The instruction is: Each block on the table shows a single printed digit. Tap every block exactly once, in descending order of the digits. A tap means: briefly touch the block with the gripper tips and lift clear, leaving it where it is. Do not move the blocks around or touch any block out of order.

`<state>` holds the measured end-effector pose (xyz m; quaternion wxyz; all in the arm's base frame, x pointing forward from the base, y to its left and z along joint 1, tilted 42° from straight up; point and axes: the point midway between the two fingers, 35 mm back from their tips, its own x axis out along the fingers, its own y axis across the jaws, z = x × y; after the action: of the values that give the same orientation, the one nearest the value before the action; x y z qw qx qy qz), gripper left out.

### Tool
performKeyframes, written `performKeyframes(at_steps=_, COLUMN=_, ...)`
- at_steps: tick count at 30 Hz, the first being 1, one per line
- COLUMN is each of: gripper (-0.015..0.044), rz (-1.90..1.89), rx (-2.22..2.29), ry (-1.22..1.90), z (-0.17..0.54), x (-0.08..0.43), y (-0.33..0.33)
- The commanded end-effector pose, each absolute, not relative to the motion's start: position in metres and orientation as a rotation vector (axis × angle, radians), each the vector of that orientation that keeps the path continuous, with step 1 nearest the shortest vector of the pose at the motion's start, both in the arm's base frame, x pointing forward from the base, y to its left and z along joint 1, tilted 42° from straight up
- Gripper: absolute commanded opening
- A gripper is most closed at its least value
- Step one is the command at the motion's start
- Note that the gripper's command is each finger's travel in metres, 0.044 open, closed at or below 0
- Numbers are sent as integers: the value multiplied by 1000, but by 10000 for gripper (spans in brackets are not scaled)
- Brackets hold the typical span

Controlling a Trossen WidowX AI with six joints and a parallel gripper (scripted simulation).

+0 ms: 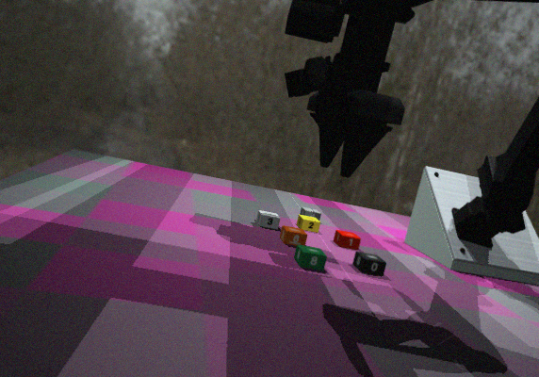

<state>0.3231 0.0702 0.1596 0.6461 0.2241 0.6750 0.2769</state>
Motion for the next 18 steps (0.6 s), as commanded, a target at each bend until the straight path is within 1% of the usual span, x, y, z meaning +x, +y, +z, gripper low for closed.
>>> performKeyframes(at_steps=1, gripper=400, rz=629, rx=520, ry=1534, z=161, x=327, y=71)
performKeyframes(at_steps=15, gripper=400, rz=629, rx=520, ry=1534, z=161, x=327, y=71)
performKeyframes(at_steps=18, gripper=400, rz=623, rx=516, ry=1534, z=137, x=332, y=45)
